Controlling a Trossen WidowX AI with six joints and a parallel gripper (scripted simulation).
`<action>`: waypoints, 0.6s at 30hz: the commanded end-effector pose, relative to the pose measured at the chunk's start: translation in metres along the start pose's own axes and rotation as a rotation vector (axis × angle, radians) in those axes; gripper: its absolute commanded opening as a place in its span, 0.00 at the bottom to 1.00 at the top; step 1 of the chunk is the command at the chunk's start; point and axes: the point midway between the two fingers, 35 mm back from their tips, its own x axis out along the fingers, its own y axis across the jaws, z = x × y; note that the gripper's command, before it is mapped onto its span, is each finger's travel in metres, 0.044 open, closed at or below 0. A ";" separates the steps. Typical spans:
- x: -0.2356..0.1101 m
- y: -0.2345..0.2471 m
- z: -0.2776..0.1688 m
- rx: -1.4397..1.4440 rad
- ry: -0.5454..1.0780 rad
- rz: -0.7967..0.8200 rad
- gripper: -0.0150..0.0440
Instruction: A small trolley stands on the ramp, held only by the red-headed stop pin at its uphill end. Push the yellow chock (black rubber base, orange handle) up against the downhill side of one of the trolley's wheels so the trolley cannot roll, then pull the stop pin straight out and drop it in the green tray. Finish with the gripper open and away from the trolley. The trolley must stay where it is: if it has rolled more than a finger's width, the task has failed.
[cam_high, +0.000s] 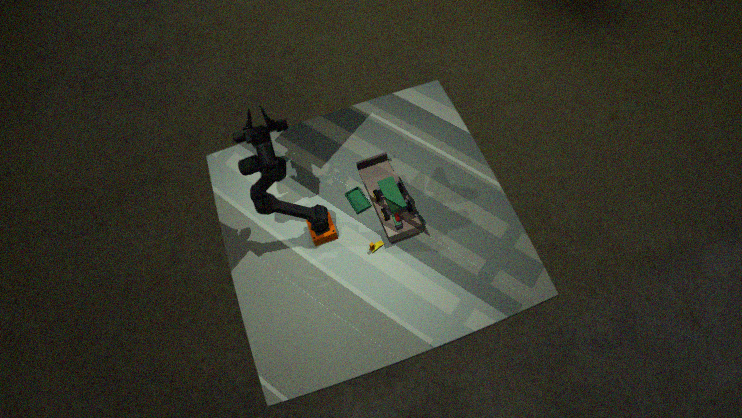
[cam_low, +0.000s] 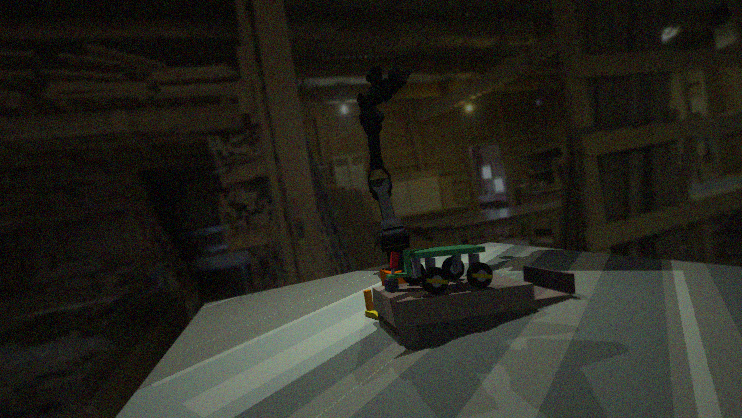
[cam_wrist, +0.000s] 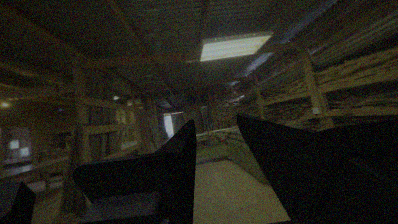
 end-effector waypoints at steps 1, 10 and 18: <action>-0.006 -0.046 0.018 -0.053 -0.094 -0.085 0.58; -0.031 -0.138 0.041 -0.228 -0.206 -0.327 0.58; -0.066 -0.218 0.048 -0.407 -0.204 -0.592 0.58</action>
